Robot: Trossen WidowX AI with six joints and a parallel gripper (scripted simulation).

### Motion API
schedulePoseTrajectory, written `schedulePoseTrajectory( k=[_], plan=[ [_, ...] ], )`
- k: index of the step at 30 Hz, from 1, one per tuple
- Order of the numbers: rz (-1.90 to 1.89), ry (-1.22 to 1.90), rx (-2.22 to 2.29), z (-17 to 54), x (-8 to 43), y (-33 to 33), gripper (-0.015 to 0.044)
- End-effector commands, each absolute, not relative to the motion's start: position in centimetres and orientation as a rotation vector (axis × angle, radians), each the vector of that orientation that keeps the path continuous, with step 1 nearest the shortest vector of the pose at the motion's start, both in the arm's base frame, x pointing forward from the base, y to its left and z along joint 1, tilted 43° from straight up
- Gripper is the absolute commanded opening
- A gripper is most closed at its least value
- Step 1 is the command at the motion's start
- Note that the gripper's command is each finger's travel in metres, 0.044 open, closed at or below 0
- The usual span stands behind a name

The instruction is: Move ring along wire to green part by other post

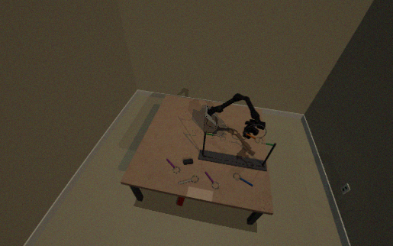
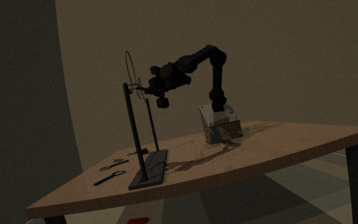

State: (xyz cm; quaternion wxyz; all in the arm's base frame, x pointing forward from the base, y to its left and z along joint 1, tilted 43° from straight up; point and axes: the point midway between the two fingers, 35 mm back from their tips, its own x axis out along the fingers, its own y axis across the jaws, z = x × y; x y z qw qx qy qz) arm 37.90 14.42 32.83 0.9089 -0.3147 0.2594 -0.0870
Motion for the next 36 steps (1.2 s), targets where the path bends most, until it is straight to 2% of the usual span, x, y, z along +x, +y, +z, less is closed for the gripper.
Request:
schedulePoseTrajectory(
  k=[1,36],
  plan=[
    [-0.209,0.528,-0.755,34.0,37.7,13.0,-0.015],
    [-0.306,0.494,-1.188,39.7,37.9,9.3,-0.015]
  ],
)
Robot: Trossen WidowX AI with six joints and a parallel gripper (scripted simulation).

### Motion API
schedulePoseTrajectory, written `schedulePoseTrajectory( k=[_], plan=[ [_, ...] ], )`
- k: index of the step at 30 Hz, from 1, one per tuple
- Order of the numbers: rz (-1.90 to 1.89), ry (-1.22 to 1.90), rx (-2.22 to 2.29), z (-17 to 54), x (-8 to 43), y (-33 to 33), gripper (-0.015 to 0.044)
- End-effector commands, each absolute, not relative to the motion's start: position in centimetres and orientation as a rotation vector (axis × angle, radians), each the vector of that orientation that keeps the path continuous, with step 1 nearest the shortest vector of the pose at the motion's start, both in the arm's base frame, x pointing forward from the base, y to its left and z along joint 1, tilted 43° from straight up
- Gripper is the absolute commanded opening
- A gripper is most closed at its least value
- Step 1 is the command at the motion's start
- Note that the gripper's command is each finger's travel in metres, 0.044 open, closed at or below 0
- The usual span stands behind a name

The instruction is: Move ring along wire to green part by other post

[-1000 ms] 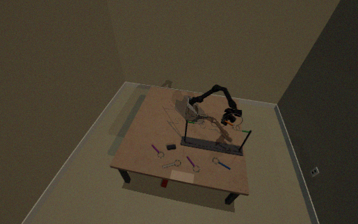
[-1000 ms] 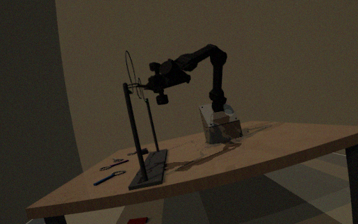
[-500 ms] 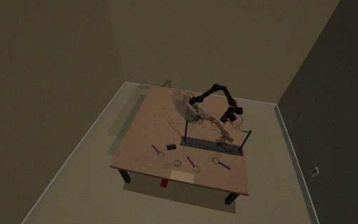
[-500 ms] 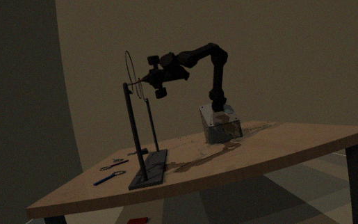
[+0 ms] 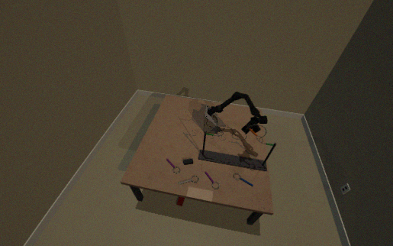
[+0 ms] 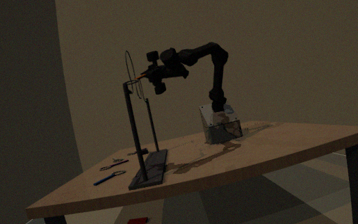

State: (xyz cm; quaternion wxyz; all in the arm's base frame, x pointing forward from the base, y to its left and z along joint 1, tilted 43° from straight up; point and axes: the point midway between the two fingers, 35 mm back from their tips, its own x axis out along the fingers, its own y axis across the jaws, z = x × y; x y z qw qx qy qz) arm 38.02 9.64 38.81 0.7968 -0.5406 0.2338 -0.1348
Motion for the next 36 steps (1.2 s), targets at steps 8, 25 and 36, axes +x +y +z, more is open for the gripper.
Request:
schedulePoseTrajectory(
  k=[8,25,36],
  plan=[
    [-0.317,0.489,-1.243,40.7,37.9,9.0,-0.015],
    [-0.33,0.485,-1.309,42.5,38.0,8.6,-0.015],
    [-0.318,0.493,-1.264,43.0,38.0,8.6,-0.015]
  ],
)
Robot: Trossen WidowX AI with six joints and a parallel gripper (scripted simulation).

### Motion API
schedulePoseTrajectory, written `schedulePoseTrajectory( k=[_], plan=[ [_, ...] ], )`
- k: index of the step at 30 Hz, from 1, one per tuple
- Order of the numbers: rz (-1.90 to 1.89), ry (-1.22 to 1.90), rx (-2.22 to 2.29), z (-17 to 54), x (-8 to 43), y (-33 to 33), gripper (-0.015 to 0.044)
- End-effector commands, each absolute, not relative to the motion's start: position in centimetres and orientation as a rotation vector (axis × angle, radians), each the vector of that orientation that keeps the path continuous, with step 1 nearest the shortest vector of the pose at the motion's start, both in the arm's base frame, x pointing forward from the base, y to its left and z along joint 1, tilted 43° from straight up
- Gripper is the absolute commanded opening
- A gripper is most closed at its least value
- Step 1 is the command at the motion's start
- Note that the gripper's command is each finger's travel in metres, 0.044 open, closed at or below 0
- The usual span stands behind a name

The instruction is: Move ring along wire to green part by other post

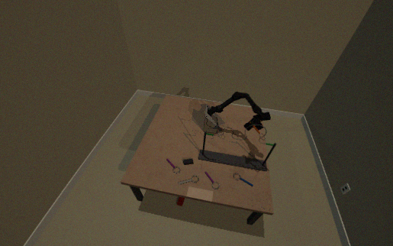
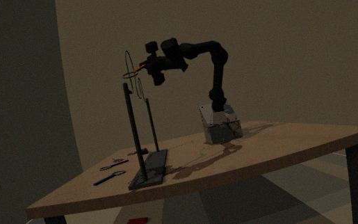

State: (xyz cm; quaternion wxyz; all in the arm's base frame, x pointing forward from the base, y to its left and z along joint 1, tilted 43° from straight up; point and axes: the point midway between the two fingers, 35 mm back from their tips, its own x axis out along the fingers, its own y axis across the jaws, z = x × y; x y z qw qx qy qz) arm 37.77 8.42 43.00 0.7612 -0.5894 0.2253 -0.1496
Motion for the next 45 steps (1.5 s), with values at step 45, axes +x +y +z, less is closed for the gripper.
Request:
schedulePoseTrajectory(
  k=[45],
  plan=[
    [-0.178,0.548,-0.731,41.7,38.0,9.4,-0.015]
  ],
)
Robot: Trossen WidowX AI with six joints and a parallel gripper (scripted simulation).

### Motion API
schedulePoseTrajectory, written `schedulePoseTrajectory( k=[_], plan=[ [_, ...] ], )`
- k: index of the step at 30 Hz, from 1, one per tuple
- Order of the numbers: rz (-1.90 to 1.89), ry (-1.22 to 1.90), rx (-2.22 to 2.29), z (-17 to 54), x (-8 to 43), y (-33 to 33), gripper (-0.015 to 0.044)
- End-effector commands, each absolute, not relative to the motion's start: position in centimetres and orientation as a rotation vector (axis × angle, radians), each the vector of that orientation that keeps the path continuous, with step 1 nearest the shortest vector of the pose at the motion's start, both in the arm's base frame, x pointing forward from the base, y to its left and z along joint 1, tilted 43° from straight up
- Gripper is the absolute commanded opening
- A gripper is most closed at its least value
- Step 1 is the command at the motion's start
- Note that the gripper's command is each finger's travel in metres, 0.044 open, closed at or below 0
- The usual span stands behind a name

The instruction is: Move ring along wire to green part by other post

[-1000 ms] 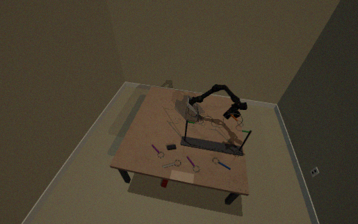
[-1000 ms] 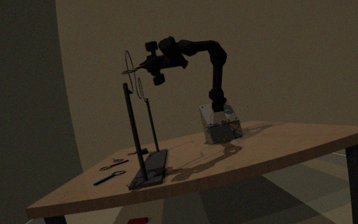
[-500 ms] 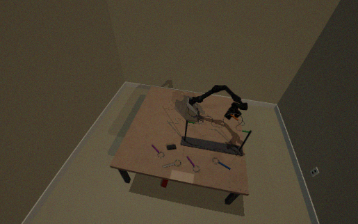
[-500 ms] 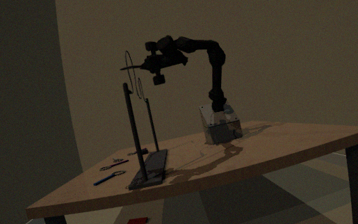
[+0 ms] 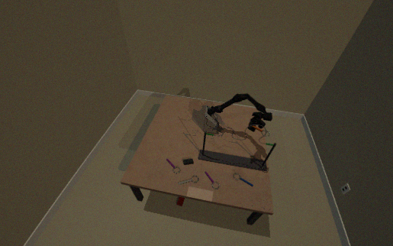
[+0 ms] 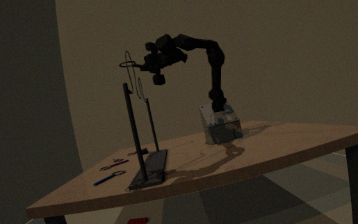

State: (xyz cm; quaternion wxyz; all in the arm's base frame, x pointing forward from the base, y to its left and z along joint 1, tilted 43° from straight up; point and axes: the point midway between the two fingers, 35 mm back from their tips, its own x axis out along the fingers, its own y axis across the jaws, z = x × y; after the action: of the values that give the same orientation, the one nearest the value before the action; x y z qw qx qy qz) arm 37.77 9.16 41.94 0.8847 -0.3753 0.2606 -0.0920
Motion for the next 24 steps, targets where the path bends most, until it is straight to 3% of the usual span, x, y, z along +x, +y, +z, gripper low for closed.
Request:
schedulePoseTrajectory(
  k=[1,24],
  plan=[
    [-0.174,0.549,-0.719,41.72,37.97,9.43,-0.015],
    [-0.09,0.563,-0.424,41.16,37.98,10.23,-0.015]
  ],
)
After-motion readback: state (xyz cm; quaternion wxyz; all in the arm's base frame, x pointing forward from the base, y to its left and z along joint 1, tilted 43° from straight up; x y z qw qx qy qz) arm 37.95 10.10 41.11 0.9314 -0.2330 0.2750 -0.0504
